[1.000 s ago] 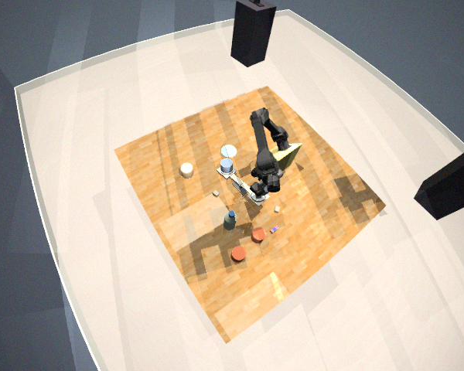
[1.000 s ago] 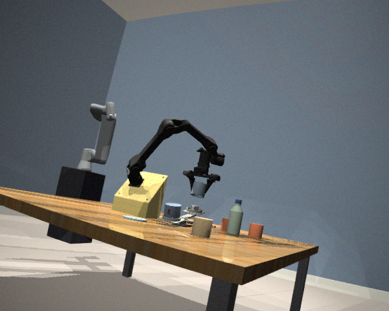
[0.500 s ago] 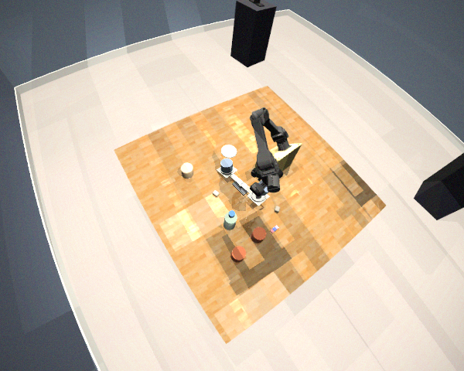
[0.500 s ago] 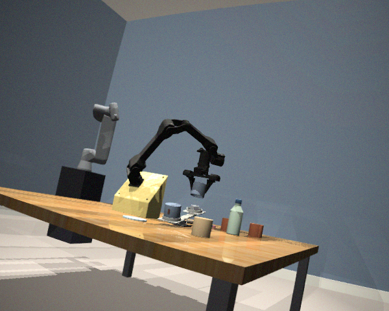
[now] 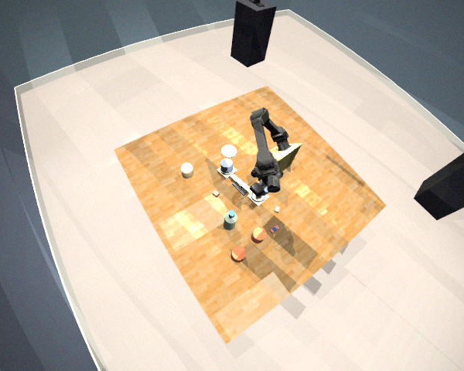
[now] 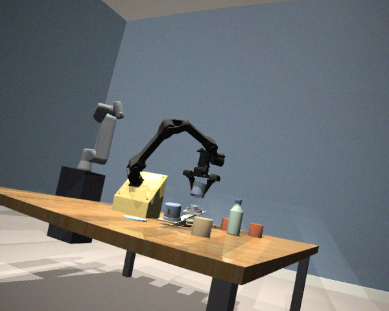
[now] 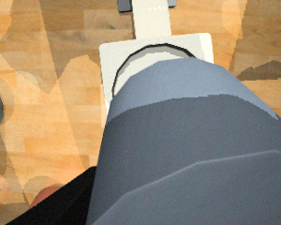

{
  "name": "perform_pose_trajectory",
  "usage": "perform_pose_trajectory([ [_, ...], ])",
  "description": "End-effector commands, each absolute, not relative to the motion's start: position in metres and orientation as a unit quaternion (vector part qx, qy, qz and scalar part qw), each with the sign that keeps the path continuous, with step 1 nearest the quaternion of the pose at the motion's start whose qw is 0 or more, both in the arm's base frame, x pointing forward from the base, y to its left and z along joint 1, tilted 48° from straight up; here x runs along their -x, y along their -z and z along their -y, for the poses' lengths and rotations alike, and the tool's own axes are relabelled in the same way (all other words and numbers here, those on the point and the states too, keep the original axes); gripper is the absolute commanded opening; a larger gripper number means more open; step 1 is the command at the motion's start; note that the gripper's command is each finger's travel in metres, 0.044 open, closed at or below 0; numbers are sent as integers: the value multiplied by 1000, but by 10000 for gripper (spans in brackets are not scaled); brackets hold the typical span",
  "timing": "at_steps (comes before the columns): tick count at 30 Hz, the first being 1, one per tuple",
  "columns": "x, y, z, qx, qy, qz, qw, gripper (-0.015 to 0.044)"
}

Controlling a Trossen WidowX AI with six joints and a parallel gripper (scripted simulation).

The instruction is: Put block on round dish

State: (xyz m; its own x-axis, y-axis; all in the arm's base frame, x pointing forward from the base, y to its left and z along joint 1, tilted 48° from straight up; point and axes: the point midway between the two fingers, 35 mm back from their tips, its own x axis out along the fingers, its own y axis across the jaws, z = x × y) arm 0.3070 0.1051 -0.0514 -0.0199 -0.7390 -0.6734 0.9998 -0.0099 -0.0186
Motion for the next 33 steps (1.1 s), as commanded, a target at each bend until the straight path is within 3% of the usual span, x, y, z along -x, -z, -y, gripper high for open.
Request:
perform_pose_trajectory([
  [1,-307,52,-105,-250,665,-261,654,0],
  [22,-307,53,-105,-251,665,-261,654,0],
  [33,-275,144,-112,-255,664,-261,653,0],
])
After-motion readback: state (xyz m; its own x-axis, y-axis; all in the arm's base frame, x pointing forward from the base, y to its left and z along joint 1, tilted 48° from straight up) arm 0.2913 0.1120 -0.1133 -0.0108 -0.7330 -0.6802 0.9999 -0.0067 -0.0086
